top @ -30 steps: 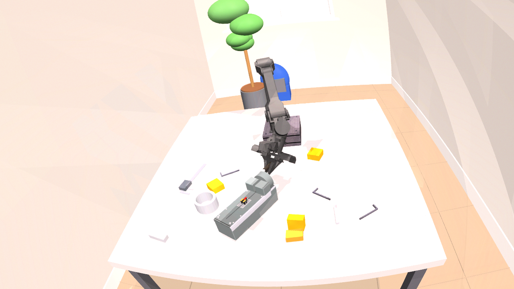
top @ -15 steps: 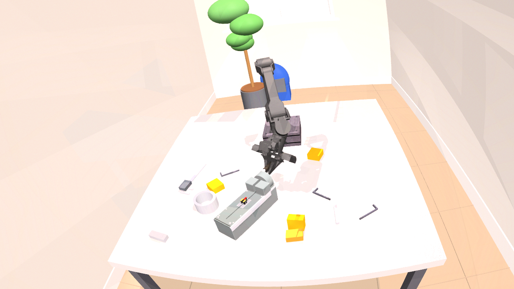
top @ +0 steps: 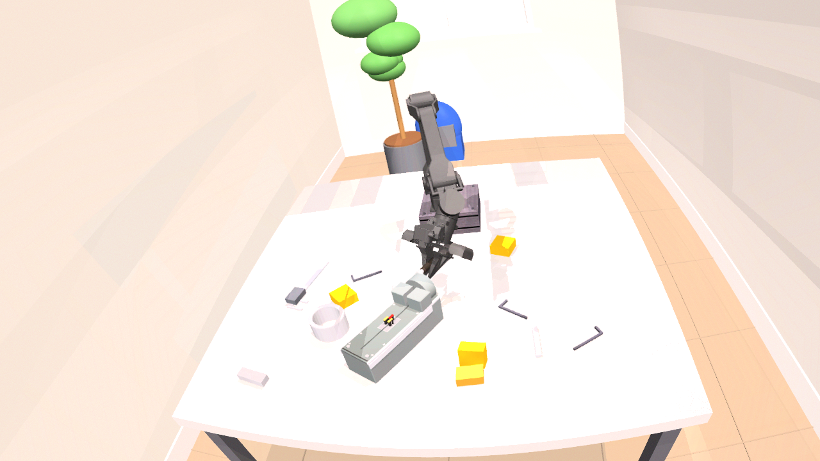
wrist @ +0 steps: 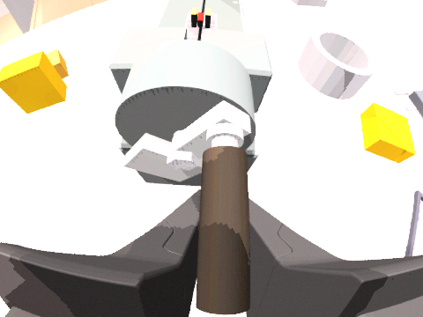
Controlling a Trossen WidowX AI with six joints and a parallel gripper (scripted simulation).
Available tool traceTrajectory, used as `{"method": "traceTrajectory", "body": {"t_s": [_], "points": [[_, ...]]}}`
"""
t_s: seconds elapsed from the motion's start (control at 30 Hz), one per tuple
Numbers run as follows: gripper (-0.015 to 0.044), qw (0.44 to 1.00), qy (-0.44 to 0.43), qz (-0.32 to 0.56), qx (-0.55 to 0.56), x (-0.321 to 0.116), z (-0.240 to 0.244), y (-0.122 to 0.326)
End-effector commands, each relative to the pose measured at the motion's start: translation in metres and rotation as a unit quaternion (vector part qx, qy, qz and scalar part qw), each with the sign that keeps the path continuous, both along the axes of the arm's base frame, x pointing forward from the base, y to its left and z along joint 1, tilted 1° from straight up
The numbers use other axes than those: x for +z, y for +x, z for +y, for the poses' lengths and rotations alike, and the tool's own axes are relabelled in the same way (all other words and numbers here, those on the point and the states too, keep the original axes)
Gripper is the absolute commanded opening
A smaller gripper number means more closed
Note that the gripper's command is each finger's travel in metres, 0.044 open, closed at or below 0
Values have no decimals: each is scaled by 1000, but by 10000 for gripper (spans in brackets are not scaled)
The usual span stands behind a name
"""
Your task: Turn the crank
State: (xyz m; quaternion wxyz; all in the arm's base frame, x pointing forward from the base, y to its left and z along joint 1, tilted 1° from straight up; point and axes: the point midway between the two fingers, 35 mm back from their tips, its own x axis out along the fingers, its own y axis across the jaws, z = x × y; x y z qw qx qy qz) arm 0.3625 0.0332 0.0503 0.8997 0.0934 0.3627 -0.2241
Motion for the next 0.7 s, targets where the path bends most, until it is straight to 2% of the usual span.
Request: {"method": "traceTrajectory", "body": {"t_s": [0.0,0.67], "points": [[0,1000,2,-9,6,6,7,3],[0,1000,2,-9,6,6,8,4]]}}
